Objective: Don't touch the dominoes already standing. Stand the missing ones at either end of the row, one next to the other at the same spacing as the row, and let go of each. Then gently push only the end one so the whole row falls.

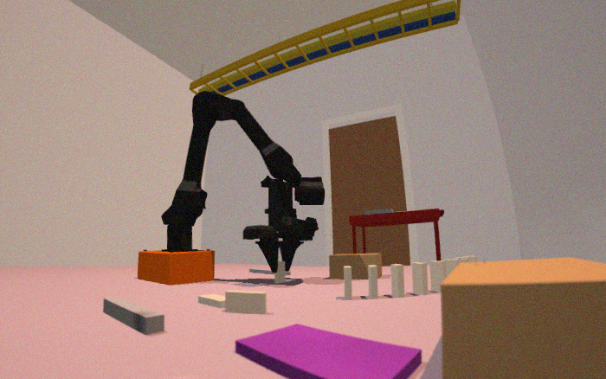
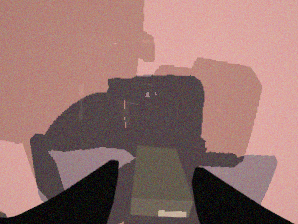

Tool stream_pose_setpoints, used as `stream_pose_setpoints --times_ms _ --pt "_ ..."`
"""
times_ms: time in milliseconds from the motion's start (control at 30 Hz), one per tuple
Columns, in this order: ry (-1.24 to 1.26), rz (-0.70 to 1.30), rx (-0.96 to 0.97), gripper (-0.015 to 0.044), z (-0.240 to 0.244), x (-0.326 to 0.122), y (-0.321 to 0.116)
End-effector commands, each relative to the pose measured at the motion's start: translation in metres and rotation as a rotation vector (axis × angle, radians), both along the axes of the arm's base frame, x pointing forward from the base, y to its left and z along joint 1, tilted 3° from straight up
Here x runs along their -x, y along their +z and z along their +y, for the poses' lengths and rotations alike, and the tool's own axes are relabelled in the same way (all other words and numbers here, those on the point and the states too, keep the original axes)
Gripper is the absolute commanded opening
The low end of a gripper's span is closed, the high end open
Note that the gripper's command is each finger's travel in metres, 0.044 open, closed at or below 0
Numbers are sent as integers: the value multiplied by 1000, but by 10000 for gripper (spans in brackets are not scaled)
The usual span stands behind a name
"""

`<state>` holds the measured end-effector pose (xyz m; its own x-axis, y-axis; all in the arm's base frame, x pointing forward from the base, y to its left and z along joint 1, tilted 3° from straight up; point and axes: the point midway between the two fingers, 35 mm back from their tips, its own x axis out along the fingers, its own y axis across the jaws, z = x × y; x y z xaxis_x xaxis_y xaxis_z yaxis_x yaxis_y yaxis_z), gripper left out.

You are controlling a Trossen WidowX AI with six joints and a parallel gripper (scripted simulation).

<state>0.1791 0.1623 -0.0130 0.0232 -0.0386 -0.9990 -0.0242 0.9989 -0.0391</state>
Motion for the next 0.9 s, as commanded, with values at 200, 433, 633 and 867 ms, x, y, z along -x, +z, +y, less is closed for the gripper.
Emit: stream_pose_setpoints --times_ms 200,433,633,867 --pt "6 8 2 107 -1 2 -2" --pt "4 5 1 107 7 -4 38" --pt "0 1 0 107 6 1 132" --pt "7 1 0 107 5 0 136"
